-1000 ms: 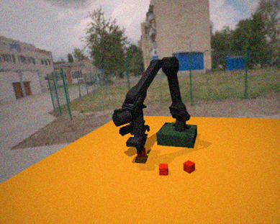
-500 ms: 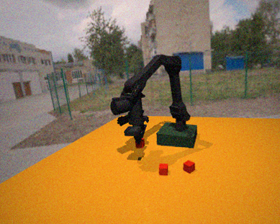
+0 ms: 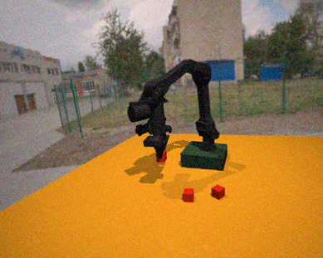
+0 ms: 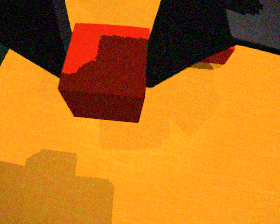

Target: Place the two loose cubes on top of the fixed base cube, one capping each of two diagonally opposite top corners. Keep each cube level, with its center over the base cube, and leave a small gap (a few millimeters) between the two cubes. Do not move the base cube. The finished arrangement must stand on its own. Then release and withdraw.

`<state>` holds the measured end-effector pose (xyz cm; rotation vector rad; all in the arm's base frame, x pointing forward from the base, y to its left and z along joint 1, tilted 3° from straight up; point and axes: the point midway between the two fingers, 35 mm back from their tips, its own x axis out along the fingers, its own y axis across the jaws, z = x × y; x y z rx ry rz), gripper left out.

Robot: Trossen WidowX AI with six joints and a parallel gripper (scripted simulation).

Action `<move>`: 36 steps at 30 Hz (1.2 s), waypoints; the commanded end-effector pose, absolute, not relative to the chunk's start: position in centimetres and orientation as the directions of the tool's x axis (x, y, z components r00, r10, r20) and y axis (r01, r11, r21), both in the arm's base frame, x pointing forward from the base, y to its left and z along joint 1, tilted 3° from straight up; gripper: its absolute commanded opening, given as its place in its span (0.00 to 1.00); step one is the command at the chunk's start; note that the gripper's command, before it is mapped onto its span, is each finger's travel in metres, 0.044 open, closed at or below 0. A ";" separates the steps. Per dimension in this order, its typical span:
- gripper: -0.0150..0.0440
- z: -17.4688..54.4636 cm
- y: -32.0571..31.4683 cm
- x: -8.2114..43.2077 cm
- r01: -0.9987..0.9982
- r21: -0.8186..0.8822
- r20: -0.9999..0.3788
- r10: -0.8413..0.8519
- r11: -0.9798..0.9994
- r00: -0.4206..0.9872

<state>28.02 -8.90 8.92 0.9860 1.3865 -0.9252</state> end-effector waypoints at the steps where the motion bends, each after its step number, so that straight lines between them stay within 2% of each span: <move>1: 0.43 9.3 -8.0 28.3 0.923 0.026 -0.999 0.053 0.383 0.006; 36: 0.43 8.4 0.7 30.1 0.574 0.058 -0.998 0.070 0.817 0.000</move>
